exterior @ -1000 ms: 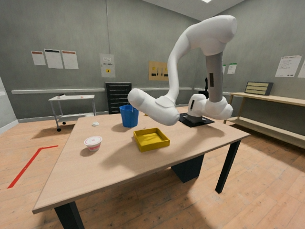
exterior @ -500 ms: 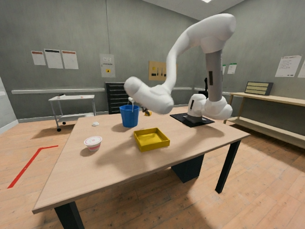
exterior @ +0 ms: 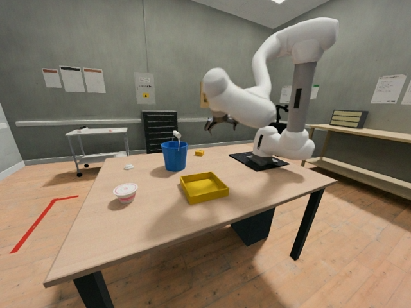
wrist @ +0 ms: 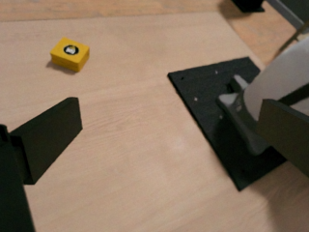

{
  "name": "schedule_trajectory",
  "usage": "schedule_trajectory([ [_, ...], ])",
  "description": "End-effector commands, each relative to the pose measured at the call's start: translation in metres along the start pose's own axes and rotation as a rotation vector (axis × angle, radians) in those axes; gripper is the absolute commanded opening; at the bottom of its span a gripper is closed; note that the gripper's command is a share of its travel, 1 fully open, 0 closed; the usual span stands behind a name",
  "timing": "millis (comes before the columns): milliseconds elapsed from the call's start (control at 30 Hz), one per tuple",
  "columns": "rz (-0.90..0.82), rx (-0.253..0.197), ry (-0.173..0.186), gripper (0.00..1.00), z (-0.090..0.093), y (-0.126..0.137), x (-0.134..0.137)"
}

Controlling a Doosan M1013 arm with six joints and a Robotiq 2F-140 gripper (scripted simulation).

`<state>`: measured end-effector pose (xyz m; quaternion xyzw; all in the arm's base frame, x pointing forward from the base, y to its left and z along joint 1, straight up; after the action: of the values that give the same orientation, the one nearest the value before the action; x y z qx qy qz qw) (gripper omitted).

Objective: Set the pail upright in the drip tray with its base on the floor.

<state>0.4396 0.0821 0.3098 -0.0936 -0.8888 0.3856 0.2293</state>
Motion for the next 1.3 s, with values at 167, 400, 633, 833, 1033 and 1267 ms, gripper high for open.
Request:
schedule_trajectory([
  [167, -0.045, -0.178, -0.053, 1.0, -0.027, -0.056, -0.054],
  [400, -0.053, -0.3, -0.109, 1.0, -0.039, -0.104, -0.101],
  [633, -0.048, -0.413, -0.199, 1.0, -0.047, -0.173, -0.152],
  [833, -0.037, -0.465, -0.264, 1.0, -0.048, -0.221, -0.179],
  [1033, -0.072, -0.536, -0.349, 1.0, -0.043, -0.255, -0.205],
  [1267, -0.241, -0.685, -0.457, 1.0, -0.03, -0.208, -0.228],
])
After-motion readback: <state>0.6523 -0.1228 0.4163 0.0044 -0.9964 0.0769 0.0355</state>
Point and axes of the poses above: the point where the finger pads meet when closed, its own z axis out along the fingers, its own x axis across the jaws, y = z × x, the point moved 7 cm from there along -z, back along the fingers, and after that the axes turned 6 degrees about -z, right-handed, at the moved point
